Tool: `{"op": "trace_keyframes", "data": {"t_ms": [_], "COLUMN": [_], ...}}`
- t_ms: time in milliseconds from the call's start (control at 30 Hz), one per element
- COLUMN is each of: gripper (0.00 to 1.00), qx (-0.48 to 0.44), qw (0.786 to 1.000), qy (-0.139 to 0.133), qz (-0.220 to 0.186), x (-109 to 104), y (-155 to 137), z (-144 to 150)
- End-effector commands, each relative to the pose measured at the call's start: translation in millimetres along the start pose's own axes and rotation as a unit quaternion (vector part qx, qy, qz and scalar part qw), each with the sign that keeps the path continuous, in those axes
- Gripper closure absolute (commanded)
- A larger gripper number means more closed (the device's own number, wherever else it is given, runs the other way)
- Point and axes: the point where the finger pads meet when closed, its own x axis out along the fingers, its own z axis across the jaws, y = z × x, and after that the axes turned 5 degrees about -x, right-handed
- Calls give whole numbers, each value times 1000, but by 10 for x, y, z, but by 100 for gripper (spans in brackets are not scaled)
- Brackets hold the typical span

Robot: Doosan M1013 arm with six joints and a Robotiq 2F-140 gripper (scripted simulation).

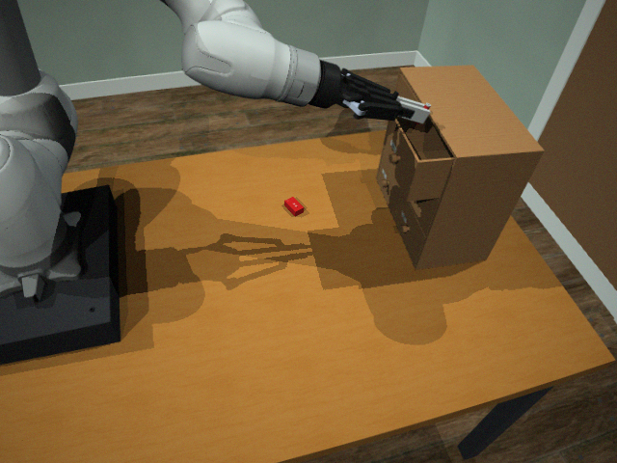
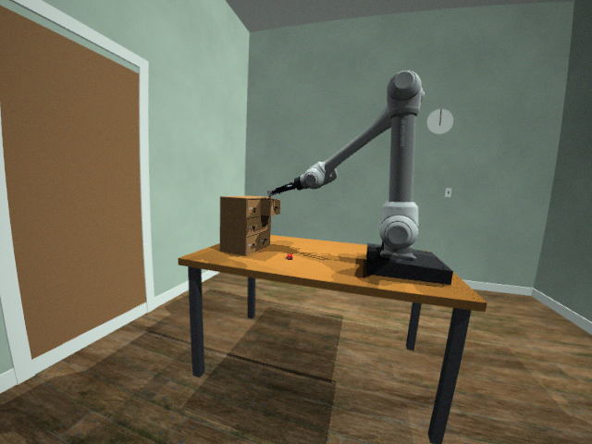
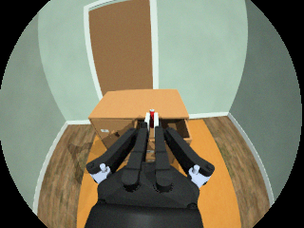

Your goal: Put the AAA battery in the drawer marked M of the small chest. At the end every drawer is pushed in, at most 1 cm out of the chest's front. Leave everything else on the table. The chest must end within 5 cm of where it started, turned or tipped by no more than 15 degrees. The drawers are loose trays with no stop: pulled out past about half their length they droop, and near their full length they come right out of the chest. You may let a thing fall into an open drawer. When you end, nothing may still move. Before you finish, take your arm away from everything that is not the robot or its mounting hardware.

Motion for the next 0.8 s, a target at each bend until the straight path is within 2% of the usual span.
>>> {"op": "trace_keyframes", "data": {"t_ms": [0,467,500,767], "gripper": [97,85,0,0], "qx": [0,0,0,0], "qw": [1000,1000,1000,1000], "qy": [0,0,0,0], "qz": [0,0,0,0], "x": [0,0,0,0], "y": [1,1,1,1], "z": [0,0,0,0]}}
